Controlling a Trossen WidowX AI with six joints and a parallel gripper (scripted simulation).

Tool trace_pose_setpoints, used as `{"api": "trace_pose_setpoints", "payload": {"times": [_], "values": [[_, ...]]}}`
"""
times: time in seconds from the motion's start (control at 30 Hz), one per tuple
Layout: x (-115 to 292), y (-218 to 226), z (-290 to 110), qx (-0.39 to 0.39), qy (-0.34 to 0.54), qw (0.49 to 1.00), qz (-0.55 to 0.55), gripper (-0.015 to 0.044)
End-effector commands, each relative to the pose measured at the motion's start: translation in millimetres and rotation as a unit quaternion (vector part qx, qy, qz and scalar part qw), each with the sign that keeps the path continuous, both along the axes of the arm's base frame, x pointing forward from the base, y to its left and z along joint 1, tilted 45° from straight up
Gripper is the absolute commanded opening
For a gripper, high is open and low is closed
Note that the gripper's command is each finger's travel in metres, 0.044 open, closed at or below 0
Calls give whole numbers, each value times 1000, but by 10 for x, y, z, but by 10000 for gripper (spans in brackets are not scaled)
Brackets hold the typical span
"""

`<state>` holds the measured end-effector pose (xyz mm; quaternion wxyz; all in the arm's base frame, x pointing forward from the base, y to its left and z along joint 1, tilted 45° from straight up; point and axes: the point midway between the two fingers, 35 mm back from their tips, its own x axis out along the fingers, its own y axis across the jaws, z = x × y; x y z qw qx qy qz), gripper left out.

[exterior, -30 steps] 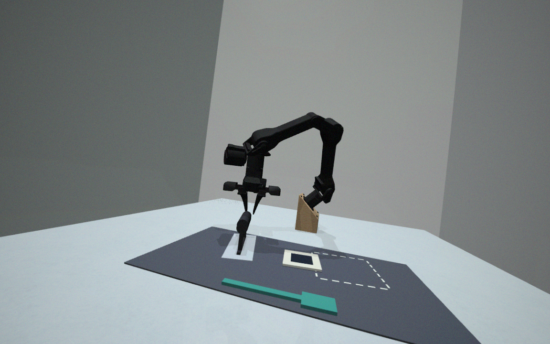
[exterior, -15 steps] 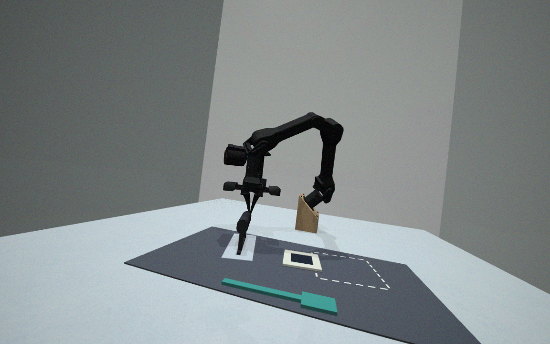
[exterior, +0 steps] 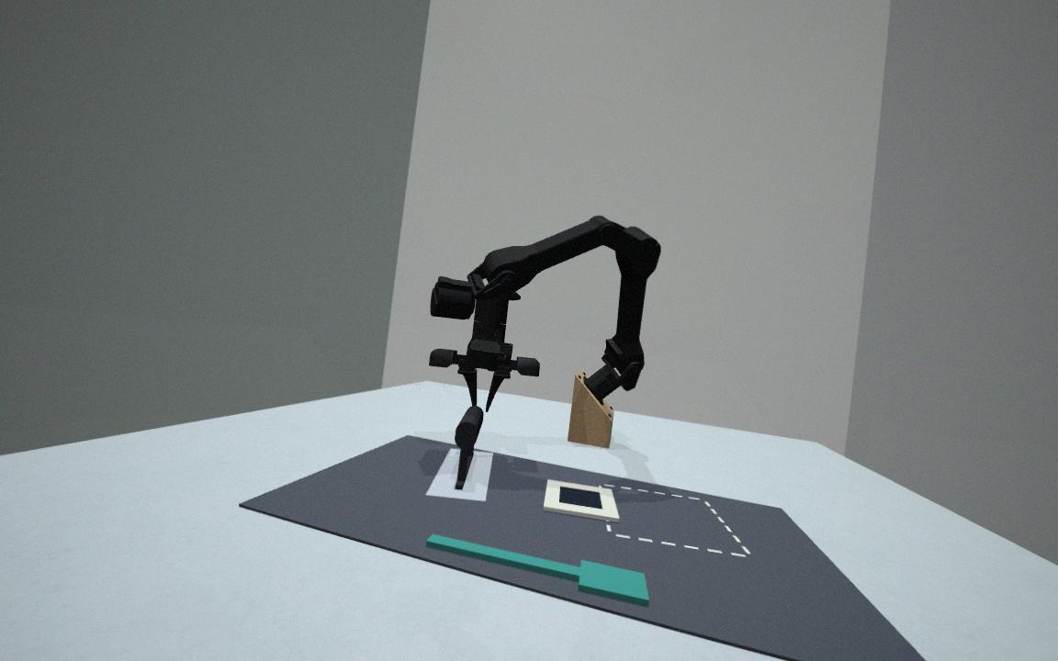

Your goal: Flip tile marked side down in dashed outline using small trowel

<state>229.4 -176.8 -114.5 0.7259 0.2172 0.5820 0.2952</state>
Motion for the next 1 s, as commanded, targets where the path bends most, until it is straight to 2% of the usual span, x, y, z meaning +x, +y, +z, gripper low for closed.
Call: {"api": "trace_pose_setpoints", "payload": {"times": [0.0, 0.53, 0.67, 0.97], "values": [[0, 0, 0, 0, 0, 1000, 0, 100], [1, 1, 0, 0, 0, 1000, 0, 100], [1, 2, 0, 0, 0, 1000, 0, 0], [1, 2, 0, 0, 0, 1000, 0, 0]]}}
